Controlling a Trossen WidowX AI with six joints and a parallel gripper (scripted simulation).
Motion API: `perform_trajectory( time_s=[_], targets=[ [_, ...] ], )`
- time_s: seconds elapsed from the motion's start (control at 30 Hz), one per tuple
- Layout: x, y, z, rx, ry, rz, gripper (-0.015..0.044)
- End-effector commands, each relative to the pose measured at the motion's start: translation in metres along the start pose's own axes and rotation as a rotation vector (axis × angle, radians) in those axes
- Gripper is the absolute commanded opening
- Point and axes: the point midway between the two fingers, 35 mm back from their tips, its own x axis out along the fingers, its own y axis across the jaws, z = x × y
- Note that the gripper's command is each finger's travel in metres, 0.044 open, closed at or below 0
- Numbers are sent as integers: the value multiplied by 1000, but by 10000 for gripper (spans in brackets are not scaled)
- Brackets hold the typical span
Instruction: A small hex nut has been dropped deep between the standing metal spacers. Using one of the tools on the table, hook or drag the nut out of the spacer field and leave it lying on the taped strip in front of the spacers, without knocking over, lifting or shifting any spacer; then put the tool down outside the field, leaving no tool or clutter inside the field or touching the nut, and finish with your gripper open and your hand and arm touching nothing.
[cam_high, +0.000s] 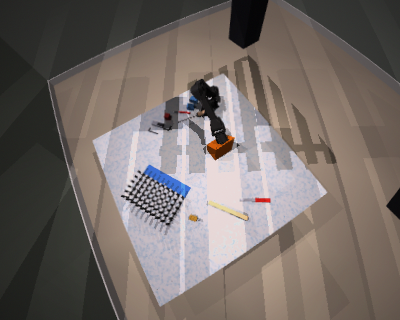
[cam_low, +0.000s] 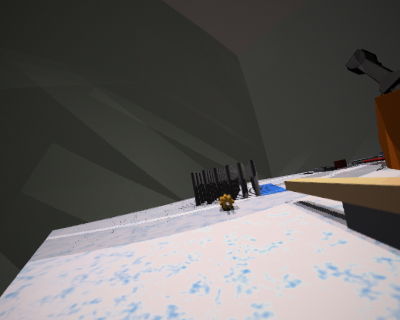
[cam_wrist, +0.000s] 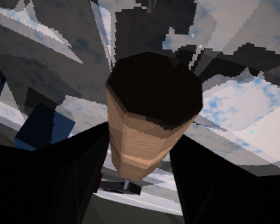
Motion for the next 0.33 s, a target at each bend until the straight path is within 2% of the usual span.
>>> perform_trajectory(
  time_s=[0.0,0.3],
  targets=[
    [0,0,0,-1,0,0,184],
    [0,0,0,-1,0,0,420]
  ],
)
